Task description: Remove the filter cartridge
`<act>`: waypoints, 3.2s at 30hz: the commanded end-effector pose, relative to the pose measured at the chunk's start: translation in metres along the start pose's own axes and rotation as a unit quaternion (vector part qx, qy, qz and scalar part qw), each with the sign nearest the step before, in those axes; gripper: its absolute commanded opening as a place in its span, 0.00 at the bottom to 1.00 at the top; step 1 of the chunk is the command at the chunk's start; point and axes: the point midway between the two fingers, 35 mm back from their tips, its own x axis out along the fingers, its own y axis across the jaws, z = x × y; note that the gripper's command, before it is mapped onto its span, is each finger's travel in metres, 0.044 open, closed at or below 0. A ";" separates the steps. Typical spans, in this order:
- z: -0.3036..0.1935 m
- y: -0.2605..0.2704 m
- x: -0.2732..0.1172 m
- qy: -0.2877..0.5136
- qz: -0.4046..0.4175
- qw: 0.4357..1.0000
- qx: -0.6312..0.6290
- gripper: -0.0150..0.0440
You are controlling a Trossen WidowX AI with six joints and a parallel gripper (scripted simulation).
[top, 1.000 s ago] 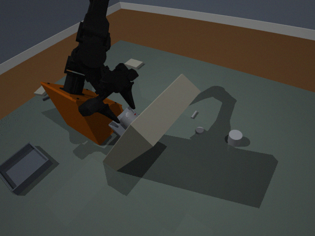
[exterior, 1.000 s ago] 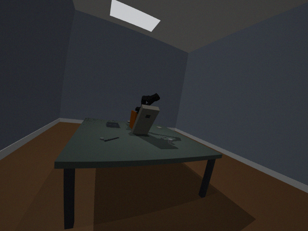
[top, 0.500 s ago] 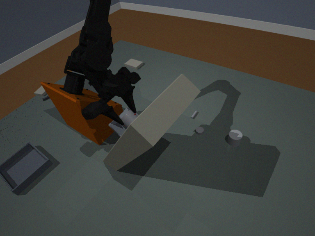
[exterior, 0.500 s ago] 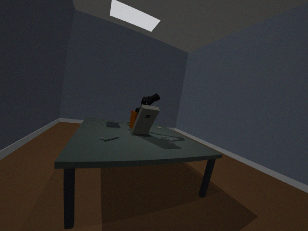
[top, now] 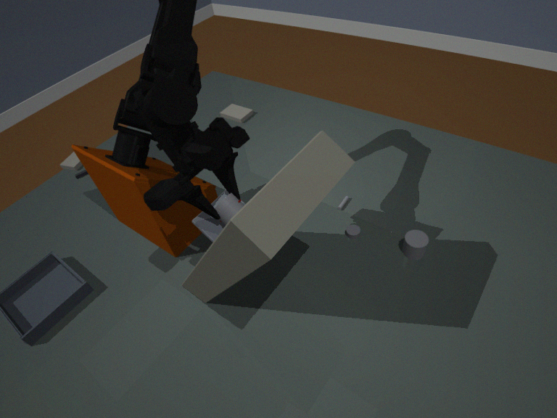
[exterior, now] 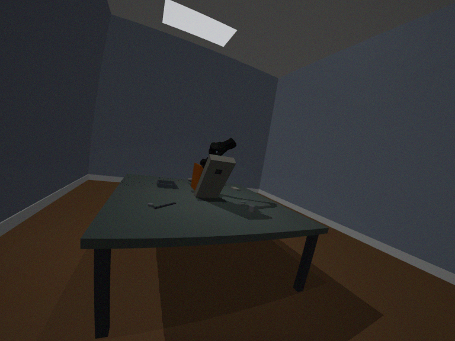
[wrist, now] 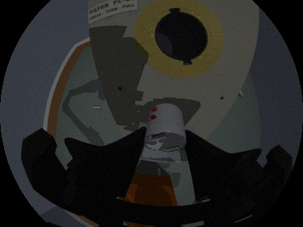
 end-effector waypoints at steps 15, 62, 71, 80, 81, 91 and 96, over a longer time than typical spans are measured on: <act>0.026 -0.006 -0.053 -0.001 -0.007 1.000 -0.003 0.25; -0.037 -0.183 -0.111 0.019 -0.159 0.953 0.256 0.25; -0.093 -0.240 -0.132 0.002 -0.266 0.858 0.440 0.25; -0.115 -0.255 -0.135 -0.004 -0.291 0.828 0.480 0.25; -0.124 -0.259 -0.135 -0.005 -0.297 0.821 0.488 0.25; -0.209 -0.282 -0.127 -0.010 -0.349 0.746 0.568 0.25; -0.250 -0.283 -0.119 -0.010 -0.371 0.703 0.606 0.25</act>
